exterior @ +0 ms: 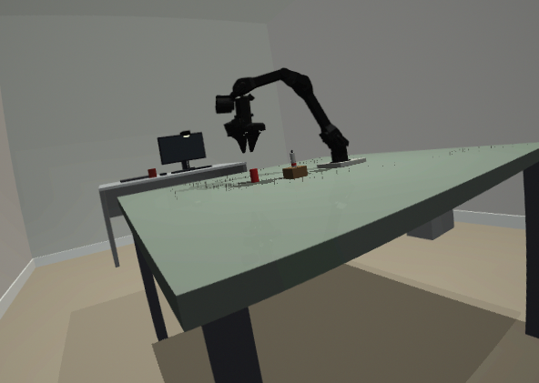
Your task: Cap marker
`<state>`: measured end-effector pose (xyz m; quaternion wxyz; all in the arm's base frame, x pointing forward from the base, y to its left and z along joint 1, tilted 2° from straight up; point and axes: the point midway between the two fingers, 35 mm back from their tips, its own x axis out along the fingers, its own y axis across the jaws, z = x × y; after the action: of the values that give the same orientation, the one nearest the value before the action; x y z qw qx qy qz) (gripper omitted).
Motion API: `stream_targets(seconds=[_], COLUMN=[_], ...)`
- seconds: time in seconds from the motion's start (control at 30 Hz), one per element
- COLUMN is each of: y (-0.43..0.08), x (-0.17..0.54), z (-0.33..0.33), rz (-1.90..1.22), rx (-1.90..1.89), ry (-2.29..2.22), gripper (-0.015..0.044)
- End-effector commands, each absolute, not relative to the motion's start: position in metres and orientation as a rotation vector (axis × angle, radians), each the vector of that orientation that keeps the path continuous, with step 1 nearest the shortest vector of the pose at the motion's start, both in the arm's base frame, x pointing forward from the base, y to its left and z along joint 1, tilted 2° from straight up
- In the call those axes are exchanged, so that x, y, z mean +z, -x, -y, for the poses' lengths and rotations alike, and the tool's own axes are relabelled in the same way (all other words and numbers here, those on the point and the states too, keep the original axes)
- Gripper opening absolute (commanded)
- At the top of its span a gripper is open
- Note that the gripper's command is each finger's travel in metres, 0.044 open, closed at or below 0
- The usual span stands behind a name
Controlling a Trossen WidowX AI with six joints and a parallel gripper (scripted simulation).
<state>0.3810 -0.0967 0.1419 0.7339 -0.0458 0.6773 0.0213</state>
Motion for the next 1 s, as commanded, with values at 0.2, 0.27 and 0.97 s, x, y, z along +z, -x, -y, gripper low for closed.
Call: stream_targets(seconds=[0.2, 0.27, 0.97], y=[-0.374, -0.373, -0.373], x=[0.123, 0.108, 0.078], z=[0.092, 0.093, 0.097], rz=[-1.554, -1.555, -1.555], rx=[0.055, 0.055, 0.055], ry=[0.12, 0.12, 0.12], gripper=[0.0255, 0.0255, 0.0255])
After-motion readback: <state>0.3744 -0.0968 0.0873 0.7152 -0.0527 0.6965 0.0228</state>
